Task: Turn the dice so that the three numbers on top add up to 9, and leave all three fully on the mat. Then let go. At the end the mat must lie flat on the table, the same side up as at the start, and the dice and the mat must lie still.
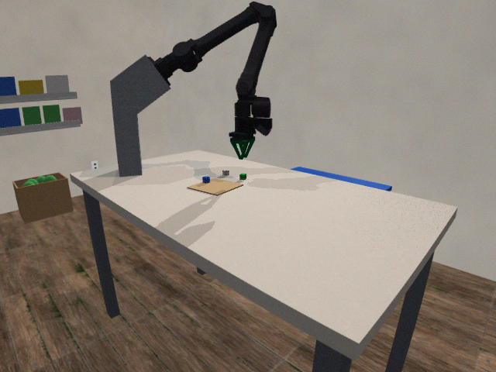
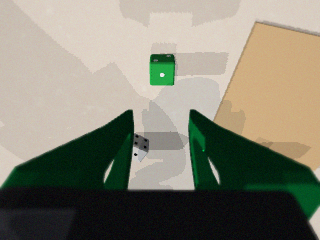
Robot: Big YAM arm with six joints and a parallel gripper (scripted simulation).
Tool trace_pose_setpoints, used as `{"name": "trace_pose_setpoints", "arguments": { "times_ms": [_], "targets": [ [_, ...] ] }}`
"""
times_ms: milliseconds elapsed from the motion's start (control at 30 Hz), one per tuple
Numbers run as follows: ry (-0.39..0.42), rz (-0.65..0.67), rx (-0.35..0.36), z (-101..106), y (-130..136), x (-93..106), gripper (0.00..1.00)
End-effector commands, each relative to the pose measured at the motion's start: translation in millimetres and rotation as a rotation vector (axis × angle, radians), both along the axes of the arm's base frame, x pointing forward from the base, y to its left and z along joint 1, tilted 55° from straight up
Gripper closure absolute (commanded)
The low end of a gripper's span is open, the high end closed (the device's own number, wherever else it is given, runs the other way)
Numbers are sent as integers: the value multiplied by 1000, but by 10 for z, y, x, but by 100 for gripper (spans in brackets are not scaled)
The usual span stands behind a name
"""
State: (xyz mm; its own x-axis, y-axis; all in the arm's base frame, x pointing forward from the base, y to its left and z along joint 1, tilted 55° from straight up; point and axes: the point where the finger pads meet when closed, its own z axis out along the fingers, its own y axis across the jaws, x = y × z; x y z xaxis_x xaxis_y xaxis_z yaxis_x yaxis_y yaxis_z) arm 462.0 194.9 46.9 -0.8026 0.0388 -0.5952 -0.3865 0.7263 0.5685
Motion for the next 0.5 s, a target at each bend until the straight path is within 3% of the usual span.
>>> {"name": "trace_pose_setpoints", "arguments": {
  "times_ms": [0,467],
  "targets": [
    [6,-16,2,-23,-34,22,66],
    [-2,-2,5,-64,113,71,66]
  ]
}}
